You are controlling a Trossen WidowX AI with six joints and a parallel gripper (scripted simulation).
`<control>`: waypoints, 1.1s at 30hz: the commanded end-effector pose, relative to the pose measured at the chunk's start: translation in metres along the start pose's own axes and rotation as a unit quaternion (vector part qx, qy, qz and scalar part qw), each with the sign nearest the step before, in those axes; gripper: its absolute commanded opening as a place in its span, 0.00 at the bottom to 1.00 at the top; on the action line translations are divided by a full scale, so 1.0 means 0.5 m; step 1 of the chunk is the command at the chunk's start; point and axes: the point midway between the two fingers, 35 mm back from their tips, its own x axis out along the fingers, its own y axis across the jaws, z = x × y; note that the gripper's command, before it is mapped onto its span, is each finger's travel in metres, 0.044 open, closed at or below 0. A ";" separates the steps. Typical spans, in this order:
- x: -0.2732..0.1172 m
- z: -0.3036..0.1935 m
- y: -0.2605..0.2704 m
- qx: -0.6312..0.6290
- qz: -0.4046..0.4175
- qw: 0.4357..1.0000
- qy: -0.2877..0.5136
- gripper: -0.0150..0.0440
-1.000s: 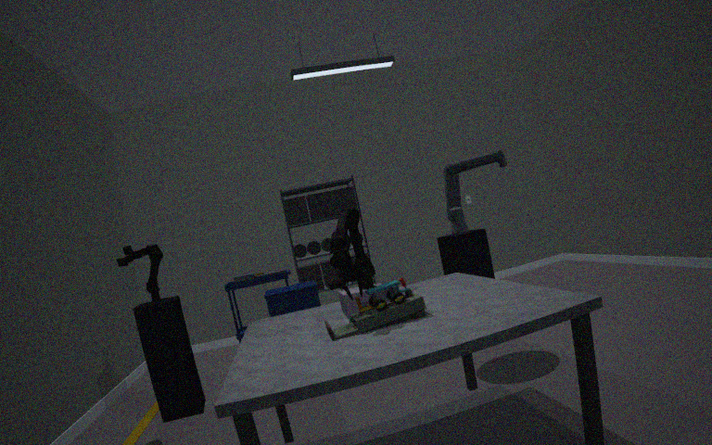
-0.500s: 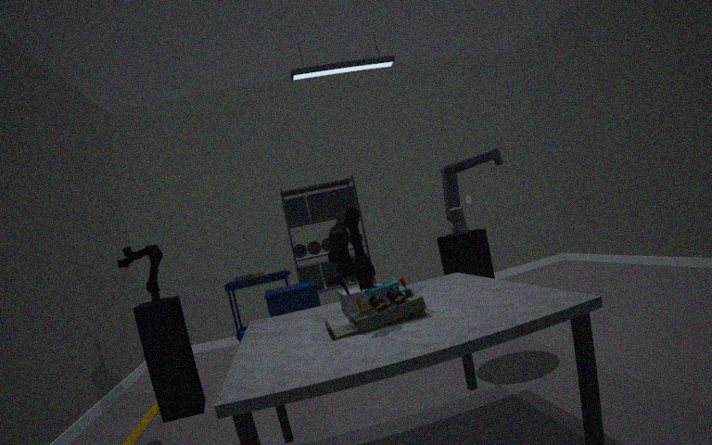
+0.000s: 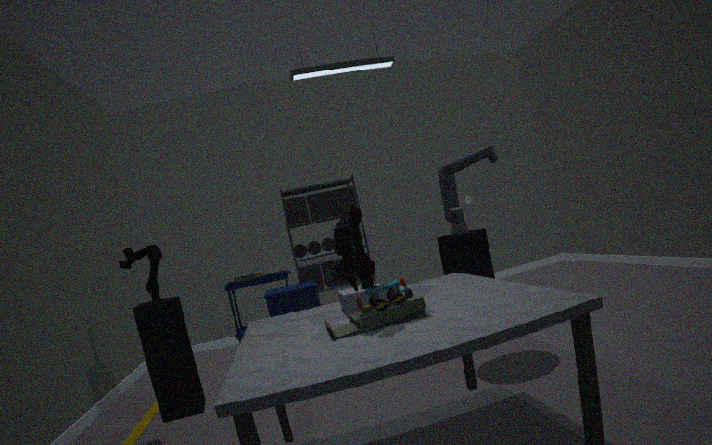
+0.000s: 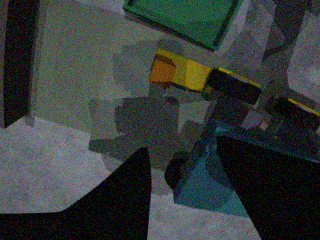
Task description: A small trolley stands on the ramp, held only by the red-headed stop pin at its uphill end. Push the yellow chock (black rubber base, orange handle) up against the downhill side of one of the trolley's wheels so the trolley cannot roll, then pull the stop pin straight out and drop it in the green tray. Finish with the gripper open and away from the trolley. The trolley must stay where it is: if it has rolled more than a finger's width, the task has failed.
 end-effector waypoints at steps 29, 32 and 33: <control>-0.024 -0.160 -0.289 -0.513 -0.092 0.852 0.057 0.58; -0.015 -0.160 -0.291 -0.513 -0.092 0.852 0.057 0.58; -0.011 -0.160 -0.291 -0.513 -0.092 0.852 0.057 0.58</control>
